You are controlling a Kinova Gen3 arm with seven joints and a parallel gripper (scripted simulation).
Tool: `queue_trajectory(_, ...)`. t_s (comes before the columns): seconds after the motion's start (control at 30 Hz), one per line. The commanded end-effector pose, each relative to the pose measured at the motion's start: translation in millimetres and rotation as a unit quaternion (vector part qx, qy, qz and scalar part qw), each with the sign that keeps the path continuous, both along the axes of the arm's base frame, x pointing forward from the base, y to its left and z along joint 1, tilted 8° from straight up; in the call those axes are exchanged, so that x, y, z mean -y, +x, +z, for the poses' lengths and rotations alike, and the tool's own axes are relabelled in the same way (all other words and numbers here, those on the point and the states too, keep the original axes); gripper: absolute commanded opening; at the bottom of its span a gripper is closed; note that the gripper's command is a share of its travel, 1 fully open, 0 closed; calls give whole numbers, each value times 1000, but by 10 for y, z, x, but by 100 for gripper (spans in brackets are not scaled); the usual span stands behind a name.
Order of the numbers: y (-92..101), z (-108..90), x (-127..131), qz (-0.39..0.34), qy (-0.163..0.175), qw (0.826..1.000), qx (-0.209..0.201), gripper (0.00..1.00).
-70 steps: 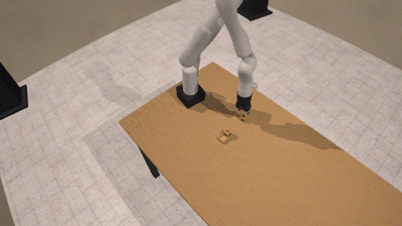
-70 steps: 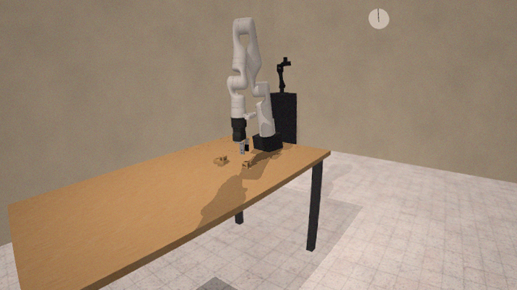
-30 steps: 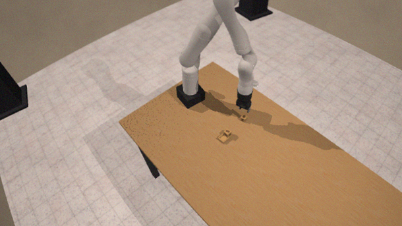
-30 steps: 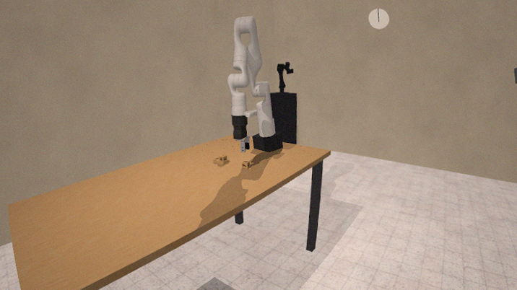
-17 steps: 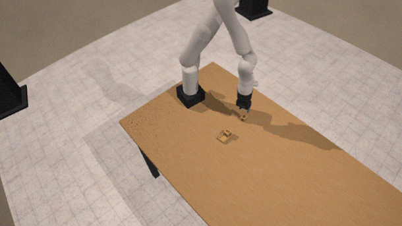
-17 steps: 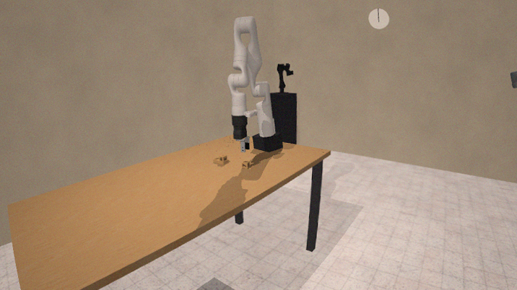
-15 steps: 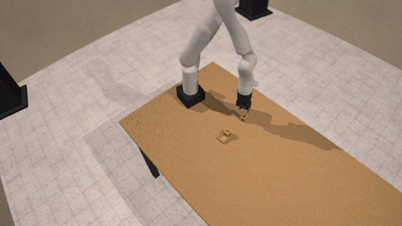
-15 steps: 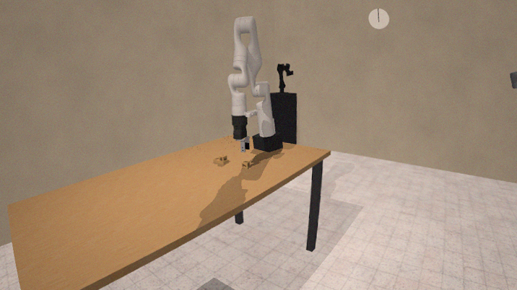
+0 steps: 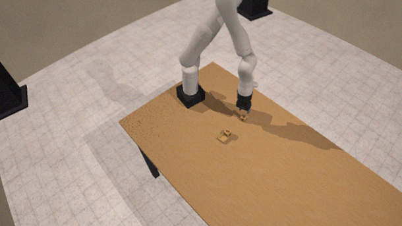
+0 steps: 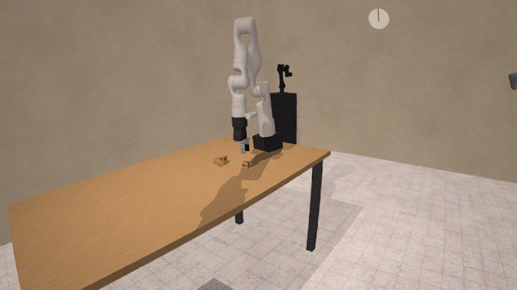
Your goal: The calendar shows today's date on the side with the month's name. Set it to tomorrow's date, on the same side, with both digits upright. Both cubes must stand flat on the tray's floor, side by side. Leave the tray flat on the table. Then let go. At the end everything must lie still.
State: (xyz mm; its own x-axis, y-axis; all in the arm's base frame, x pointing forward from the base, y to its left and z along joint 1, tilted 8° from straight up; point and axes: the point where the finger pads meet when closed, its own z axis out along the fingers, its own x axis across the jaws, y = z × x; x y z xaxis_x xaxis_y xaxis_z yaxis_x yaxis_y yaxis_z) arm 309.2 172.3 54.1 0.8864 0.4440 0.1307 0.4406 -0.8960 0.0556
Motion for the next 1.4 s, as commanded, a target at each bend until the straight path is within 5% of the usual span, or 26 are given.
queue_trajectory(0.0,6,-58,4,-5,1,1000,0,90)
queue_trajectory(1.37,67,-419,-4,-5,1,1000,1,90)
